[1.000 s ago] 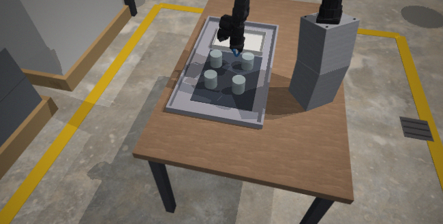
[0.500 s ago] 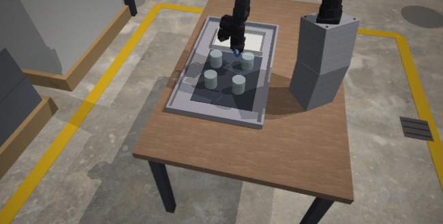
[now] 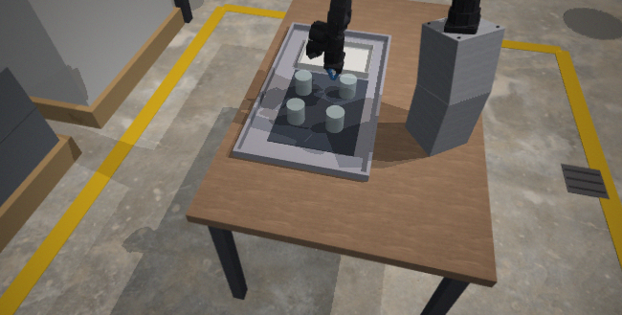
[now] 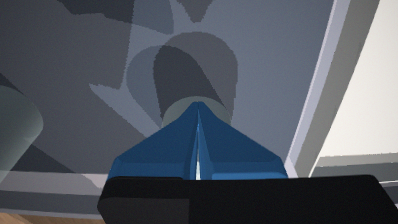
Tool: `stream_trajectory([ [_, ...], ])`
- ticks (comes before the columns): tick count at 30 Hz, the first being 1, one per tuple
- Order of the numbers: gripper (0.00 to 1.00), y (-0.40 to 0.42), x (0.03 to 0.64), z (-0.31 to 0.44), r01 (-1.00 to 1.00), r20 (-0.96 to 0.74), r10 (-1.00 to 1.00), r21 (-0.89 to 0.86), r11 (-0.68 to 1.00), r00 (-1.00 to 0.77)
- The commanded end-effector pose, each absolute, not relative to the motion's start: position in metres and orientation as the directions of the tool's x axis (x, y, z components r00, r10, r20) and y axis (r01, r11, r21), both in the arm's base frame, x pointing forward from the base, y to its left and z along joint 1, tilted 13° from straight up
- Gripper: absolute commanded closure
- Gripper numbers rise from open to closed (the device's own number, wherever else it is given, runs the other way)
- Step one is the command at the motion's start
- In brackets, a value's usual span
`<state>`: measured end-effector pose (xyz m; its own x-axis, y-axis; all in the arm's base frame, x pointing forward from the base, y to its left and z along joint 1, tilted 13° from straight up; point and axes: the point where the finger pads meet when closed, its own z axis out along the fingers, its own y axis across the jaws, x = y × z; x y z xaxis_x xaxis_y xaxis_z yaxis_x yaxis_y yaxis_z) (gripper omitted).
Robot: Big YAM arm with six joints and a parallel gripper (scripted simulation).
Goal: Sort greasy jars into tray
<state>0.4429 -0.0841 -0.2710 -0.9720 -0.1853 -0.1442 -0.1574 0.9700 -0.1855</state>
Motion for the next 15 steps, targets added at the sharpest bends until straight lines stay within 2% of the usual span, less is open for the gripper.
stream_trajectory([
  [1,1.00,-0.0868,0.4349,-0.2797,-0.165,-0.135,-0.191,-0.181,0.969,-0.972],
  [15,1.00,-0.0871,0.4333,-0.2799,-0.165,-0.135,-0.191,-0.181,0.969,-0.972],
])
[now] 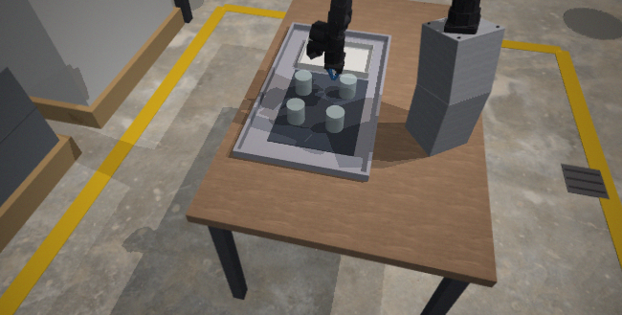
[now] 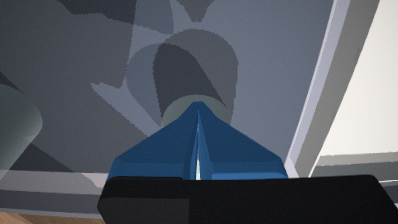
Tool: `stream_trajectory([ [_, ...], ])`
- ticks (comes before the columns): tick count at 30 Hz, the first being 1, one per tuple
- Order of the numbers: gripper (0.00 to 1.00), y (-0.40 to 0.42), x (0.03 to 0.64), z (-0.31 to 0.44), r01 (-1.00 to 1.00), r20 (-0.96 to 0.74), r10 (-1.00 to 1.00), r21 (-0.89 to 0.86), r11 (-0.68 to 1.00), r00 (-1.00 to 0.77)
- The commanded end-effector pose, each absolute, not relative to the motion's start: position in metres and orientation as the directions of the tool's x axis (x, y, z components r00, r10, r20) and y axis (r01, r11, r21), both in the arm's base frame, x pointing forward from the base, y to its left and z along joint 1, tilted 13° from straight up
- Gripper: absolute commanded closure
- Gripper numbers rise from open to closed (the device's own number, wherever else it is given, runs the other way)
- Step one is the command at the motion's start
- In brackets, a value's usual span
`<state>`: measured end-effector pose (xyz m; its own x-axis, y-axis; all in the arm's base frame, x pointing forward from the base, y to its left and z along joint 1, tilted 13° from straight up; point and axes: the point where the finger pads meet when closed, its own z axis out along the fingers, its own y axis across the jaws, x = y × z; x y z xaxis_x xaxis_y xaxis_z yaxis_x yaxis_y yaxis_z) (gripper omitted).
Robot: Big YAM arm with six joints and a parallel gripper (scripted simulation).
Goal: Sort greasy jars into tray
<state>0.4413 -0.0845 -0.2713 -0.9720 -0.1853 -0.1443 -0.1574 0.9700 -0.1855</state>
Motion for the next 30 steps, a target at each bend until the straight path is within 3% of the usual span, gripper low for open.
stream_trajectory([
  [1,1.00,-0.0872,0.4332,-0.2799,-0.165,-0.135,-0.191,-0.181,0.969,-0.972],
  [30,1.00,-0.0878,0.4300,-0.2804,-0.165,-0.135,-0.191,-0.181,0.969,-0.972],
])
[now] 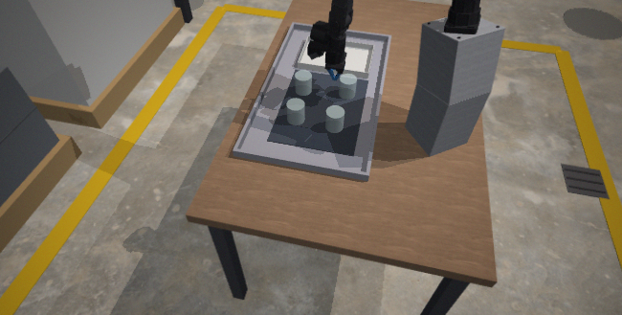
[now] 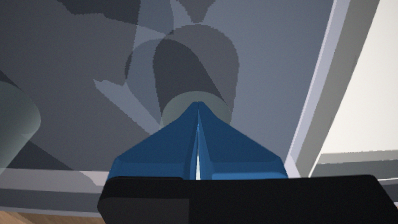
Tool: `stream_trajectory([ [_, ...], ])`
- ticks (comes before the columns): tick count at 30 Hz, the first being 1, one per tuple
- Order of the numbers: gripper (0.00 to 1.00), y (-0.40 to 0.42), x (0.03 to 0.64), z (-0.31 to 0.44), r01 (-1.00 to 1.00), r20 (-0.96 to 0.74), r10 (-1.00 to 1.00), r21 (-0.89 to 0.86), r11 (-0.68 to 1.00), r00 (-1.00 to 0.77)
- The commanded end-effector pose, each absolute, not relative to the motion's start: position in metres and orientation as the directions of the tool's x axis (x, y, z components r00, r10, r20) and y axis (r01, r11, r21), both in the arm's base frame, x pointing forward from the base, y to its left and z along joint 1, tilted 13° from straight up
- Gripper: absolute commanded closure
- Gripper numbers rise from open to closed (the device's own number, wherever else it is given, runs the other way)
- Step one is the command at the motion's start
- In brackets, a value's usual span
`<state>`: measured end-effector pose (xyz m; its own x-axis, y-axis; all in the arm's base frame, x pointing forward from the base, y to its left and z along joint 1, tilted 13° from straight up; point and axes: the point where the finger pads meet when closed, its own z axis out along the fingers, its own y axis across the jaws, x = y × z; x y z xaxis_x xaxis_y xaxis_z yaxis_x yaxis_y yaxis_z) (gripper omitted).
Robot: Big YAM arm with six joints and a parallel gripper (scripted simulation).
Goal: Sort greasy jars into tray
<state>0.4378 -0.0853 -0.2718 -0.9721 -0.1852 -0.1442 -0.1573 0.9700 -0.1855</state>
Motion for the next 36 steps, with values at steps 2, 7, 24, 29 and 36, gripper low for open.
stream_trajectory([
  [2,1.00,-0.0879,0.4297,-0.2804,-0.165,-0.135,-0.191,-0.181,0.969,-0.972],
  [7,1.00,-0.0880,0.4290,-0.2805,-0.165,-0.135,-0.191,-0.181,0.969,-0.972],
  [24,1.00,-0.0884,0.4271,-0.2808,-0.165,-0.135,-0.191,-0.181,0.969,-0.972],
  [29,1.00,-0.0885,0.4265,-0.2808,-0.165,-0.135,-0.191,-0.181,0.969,-0.972],
  [36,1.00,-0.0886,0.4258,-0.2809,-0.165,-0.135,-0.191,-0.181,0.969,-0.972],
])
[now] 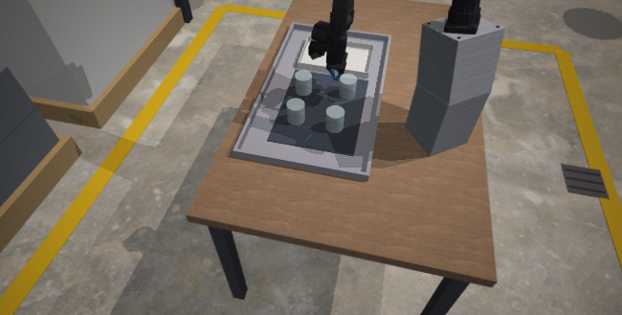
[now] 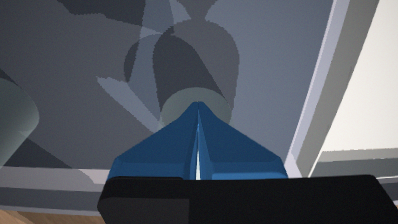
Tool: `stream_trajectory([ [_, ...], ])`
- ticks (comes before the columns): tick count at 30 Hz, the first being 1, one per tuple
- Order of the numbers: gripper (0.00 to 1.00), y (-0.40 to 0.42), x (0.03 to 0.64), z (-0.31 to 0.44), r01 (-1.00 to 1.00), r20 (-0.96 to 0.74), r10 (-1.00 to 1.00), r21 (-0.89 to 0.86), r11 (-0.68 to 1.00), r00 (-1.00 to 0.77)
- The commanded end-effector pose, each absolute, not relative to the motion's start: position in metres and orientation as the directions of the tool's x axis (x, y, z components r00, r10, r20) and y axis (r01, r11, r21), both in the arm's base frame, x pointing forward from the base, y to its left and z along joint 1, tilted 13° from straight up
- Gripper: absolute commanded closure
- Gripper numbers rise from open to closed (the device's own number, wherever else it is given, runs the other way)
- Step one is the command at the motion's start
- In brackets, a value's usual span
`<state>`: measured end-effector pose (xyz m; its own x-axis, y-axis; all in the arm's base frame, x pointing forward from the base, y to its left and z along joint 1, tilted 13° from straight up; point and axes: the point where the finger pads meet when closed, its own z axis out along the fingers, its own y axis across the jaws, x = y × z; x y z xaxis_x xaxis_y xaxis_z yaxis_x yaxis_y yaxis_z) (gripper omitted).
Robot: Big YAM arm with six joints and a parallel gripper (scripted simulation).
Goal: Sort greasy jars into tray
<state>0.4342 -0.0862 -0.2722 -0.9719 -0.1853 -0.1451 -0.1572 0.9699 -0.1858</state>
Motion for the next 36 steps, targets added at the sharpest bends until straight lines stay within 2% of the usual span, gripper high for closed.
stream_trajectory([
  [1,1.00,-0.0886,0.4257,-0.2810,-0.165,-0.135,-0.191,-0.181,0.969,-0.972],
  [36,1.00,-0.0894,0.4217,-0.2815,-0.165,-0.135,-0.191,-0.181,0.969,-0.972],
])
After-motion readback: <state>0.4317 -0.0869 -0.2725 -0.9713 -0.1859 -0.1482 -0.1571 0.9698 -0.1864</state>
